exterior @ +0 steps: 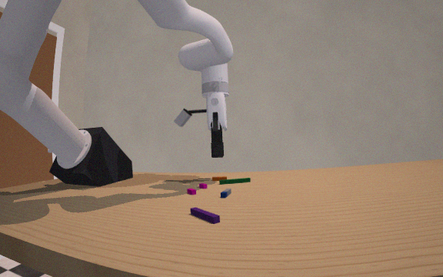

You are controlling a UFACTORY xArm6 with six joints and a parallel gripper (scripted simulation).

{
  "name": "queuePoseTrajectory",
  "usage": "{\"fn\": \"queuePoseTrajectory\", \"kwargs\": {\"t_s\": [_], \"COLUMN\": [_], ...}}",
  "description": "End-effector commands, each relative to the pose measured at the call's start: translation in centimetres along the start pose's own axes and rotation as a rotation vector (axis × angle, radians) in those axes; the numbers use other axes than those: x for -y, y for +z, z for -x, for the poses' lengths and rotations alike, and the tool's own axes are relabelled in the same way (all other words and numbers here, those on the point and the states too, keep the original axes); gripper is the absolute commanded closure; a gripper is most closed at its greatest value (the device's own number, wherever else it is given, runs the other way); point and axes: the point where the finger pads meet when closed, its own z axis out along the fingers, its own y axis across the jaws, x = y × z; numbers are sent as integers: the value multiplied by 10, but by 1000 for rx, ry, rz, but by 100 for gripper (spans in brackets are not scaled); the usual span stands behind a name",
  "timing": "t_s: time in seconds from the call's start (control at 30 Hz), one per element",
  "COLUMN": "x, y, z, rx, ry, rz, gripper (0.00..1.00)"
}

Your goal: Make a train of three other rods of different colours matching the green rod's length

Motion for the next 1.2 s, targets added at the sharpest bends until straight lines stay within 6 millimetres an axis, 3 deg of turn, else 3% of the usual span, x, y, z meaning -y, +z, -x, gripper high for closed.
{"fn": "queuePoseTrajectory", "kwargs": {"t_s": [0.0, 0.4, 1.17], "x": [0, 0, -1], "y": [-1, 6, 37], "z": [1, 1, 2], "rx": [3, 3, 3], "ry": [1, 2, 2], "rz": [2, 2, 2], "gripper": [76, 76, 76]}}
